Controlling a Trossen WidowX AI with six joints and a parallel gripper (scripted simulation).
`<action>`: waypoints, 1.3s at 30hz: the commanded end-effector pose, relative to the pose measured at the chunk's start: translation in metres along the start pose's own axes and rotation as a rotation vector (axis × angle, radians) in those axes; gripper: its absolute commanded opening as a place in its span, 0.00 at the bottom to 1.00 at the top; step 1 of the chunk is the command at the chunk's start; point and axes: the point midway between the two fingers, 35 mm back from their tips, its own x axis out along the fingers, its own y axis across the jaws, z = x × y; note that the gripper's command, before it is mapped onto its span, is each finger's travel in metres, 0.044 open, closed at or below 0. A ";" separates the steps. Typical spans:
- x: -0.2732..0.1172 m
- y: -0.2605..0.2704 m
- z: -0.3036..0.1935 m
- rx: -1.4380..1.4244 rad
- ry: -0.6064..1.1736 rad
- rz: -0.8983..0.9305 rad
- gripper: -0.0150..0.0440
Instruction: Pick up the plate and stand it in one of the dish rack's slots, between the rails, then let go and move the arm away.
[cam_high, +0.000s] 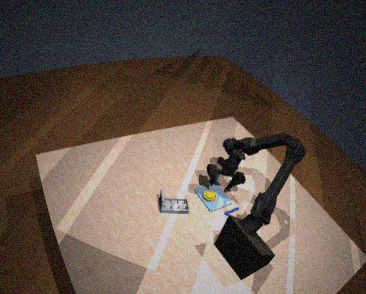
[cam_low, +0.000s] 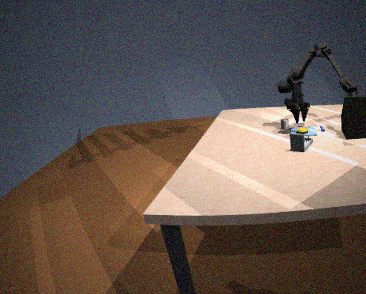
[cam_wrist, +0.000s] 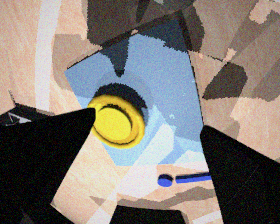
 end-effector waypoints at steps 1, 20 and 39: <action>0.000 0.013 -0.011 -0.138 -0.006 -0.050 0.93; -0.011 0.050 -0.036 -0.538 -0.058 -0.204 0.93; 0.018 0.045 -0.032 -0.537 -0.057 -0.204 0.93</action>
